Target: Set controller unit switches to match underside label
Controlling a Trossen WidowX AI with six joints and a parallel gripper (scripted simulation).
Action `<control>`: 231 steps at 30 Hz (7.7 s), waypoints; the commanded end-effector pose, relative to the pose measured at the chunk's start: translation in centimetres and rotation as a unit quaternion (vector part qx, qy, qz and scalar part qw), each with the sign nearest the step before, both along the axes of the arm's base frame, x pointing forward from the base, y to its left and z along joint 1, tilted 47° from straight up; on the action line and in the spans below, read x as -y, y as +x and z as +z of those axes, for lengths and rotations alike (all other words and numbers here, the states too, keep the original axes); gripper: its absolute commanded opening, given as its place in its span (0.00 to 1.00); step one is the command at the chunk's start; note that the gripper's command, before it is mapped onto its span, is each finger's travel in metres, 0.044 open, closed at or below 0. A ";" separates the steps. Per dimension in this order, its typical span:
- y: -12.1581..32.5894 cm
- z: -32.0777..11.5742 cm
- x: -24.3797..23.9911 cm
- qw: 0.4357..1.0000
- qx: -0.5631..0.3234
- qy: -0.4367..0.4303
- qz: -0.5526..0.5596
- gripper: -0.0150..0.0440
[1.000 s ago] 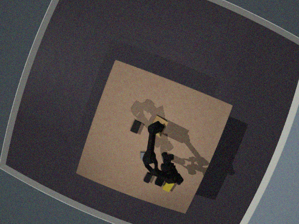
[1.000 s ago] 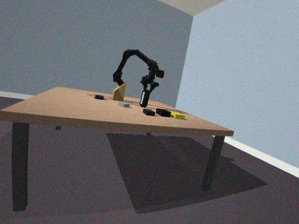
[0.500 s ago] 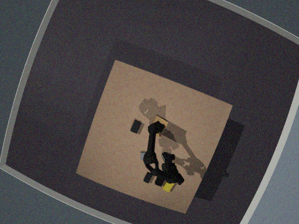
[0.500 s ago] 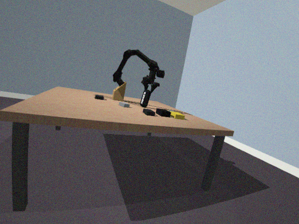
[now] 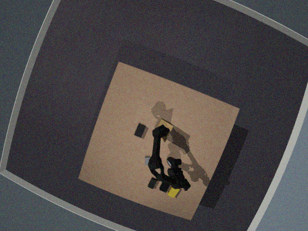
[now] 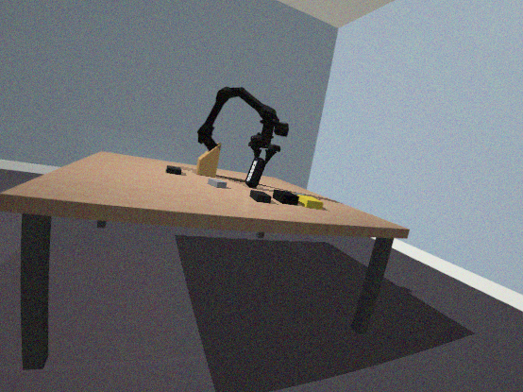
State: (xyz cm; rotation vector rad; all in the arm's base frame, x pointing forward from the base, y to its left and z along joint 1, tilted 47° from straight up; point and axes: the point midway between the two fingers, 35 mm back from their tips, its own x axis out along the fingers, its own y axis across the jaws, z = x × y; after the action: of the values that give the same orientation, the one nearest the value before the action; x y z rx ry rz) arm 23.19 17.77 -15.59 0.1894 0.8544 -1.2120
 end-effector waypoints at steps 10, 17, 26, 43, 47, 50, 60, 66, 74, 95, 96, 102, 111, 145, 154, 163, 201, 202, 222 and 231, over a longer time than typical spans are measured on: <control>-0.6 -1.2 -0.1 1.000 -0.011 0.012 -0.009 0.83; -0.8 -1.6 -0.3 1.000 -0.014 0.020 -0.011 0.83; -1.1 -2.2 -0.5 1.000 -0.015 0.022 -0.012 0.83; -1.7 -3.4 -0.8 1.000 -0.015 0.023 -0.012 0.83; -1.8 -3.7 -0.9 1.000 -0.015 0.023 -0.012 0.83; -1.9 -3.9 -0.9 1.000 -0.015 0.023 -0.012 0.83; -2.2 -4.6 -1.1 1.000 -0.015 0.023 -0.012 0.83; -2.4 -5.1 -1.1 1.000 -0.015 0.023 -0.012 0.83; -2.6 -5.6 -1.1 1.000 -0.015 0.024 -0.012 0.83; -3.1 -7.2 -1.1 1.000 -0.015 0.024 -0.012 0.83; -3.2 -7.3 -1.1 1.000 -0.015 0.024 -0.012 0.83; -3.3 -7.8 -1.0 1.000 -0.015 0.024 -0.012 0.83; -3.5 -8.4 -0.9 1.000 -0.015 0.024 -0.012 0.83; -4.1 -11.0 -0.2 1.000 -0.015 0.025 -0.012 0.83; -4.2 -11.6 0.1 1.000 -0.015 0.025 -0.012 0.83; -4.3 -12.2 0.4 1.000 -0.015 0.025 -0.012 0.83; -4.5 -14.3 2.0 0.998 -0.012 0.054 -0.006 0.83; -4.5 -14.3 2.0 0.998 -0.012 0.055 -0.006 0.83; -3.0 -11.1 2.0 0.998 -0.012 0.057 -0.009 1.00; -1.8 -7.8 2.7 0.998 -0.012 0.056 -0.009 1.00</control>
State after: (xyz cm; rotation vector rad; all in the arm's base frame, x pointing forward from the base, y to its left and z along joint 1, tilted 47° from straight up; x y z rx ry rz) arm 22.04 15.95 -23.44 0.3109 0.9412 -1.1764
